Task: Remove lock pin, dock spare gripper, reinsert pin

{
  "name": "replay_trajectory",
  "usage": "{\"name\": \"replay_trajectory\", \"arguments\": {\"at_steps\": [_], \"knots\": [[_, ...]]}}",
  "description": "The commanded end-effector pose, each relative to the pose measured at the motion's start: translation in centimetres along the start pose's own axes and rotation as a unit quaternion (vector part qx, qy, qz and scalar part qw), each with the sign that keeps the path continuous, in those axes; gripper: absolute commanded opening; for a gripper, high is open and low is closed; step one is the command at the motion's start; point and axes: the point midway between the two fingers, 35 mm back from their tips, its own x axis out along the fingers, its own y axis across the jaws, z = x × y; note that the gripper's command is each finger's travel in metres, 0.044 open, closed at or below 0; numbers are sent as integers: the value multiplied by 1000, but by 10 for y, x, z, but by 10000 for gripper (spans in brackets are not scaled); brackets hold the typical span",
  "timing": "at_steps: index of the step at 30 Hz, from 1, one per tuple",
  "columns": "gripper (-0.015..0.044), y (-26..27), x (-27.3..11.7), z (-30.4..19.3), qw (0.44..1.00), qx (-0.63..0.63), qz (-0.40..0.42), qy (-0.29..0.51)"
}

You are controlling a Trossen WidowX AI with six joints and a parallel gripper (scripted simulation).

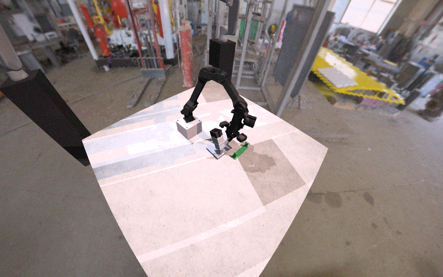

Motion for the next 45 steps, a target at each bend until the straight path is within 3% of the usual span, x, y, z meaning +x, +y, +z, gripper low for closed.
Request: {"name": "replay_trajectory", "arguments": {"at_steps": [1,45], "knots": [[0,1,2,-4,1000,-2,0,3],[0,2,7,-22,1000,-2,-5,3]]}}
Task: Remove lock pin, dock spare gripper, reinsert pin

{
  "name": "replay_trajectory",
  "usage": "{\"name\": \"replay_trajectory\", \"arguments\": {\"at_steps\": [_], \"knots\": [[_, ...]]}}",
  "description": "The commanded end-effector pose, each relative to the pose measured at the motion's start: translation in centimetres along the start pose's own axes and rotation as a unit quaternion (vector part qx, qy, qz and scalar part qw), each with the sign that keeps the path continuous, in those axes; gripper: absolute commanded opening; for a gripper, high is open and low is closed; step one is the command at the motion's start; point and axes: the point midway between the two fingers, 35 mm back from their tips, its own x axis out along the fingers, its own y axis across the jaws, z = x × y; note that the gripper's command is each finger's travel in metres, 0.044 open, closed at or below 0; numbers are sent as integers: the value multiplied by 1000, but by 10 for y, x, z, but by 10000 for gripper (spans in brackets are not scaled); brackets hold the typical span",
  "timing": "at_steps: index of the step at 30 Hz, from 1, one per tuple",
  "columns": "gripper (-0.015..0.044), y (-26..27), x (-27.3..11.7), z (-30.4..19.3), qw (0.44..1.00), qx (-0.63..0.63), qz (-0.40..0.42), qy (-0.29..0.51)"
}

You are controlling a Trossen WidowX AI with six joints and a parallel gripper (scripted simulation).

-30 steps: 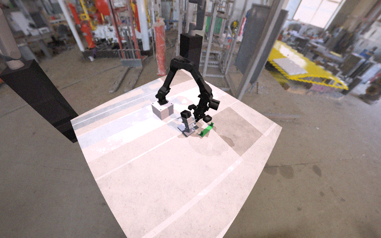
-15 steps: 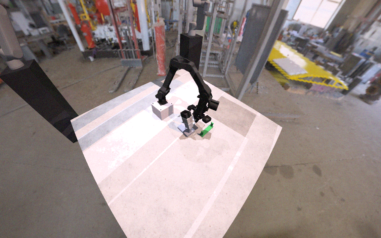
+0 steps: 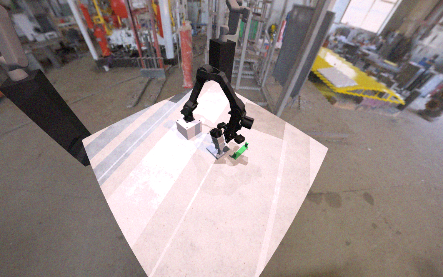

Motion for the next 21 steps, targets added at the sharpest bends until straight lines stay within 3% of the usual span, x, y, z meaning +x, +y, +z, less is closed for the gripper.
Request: {"name": "replay_trajectory", "arguments": {"at_steps": [1,21], "knots": [[0,1,2,-3,1000,-2,0,3],[0,1,4,-11,1000,-2,-2,3]]}}
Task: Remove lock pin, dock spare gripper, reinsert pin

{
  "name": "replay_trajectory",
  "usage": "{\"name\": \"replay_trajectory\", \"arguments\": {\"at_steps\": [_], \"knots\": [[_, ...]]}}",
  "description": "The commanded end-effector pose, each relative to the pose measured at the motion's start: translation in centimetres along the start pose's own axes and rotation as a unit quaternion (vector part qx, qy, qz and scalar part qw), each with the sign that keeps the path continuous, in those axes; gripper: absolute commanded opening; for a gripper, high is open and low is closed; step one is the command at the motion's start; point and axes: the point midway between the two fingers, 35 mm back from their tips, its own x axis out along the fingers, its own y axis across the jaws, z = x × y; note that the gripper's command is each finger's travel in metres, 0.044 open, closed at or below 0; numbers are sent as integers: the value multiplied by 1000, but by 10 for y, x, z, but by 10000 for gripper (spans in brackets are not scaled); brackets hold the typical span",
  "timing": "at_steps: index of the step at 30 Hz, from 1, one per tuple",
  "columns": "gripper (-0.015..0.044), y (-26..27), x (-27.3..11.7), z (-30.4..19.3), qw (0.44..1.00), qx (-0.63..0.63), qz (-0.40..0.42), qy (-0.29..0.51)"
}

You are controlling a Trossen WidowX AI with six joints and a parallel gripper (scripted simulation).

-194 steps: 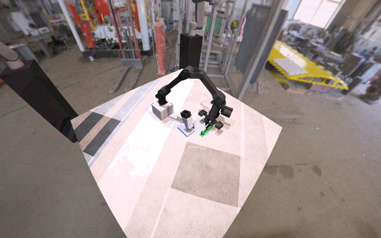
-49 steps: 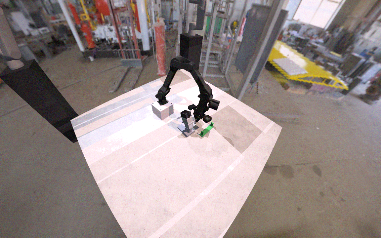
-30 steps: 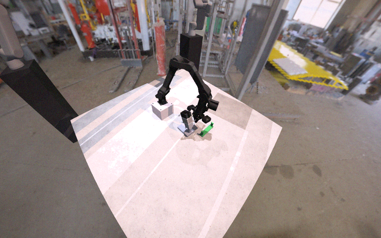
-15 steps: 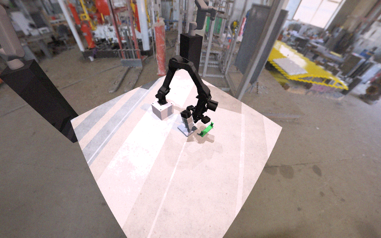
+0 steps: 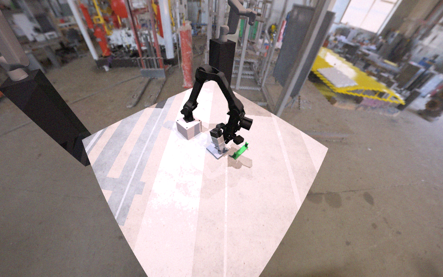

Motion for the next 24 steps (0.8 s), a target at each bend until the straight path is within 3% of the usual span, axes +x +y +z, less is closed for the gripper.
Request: {"name": "replay_trajectory", "arguments": {"at_steps": [1,24], "knots": [[0,1,1,-3,1000,-2,0,3],[0,1,4,-13,1000,-2,-2,2]]}}
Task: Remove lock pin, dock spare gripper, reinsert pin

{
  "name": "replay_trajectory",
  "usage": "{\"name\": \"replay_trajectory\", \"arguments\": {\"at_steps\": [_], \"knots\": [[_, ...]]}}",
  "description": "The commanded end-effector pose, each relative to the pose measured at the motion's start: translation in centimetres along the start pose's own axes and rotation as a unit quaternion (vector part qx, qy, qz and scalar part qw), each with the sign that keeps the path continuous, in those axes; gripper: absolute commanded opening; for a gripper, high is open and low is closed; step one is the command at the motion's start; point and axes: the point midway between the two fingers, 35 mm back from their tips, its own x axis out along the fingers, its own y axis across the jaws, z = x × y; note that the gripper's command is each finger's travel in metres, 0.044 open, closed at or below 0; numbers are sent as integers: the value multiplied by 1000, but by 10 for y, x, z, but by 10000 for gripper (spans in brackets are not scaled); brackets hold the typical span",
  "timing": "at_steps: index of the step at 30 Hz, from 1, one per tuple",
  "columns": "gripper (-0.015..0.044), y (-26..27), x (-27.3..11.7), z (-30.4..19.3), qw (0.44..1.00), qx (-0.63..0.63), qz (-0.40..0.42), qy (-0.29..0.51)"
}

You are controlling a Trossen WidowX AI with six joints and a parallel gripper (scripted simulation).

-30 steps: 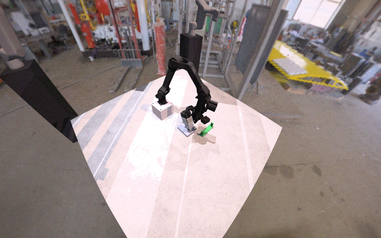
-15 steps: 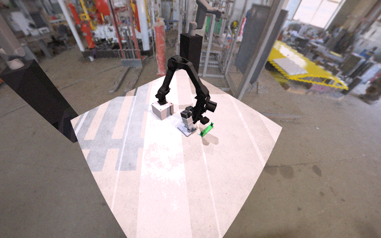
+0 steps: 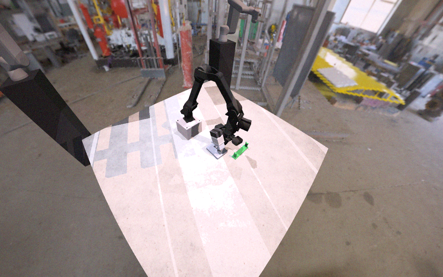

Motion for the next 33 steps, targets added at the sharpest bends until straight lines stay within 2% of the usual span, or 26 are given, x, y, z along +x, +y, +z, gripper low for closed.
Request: {"name": "replay_trajectory", "arguments": {"at_steps": [1,6,14,33], "knots": [[0,1,1,-3,1000,-2,0,3],[0,1,2,-4,1000,-2,0,3],[200,0,1,-3,1000,0,0,0],[200,6,-26,10,1000,-7,11,6]]}}
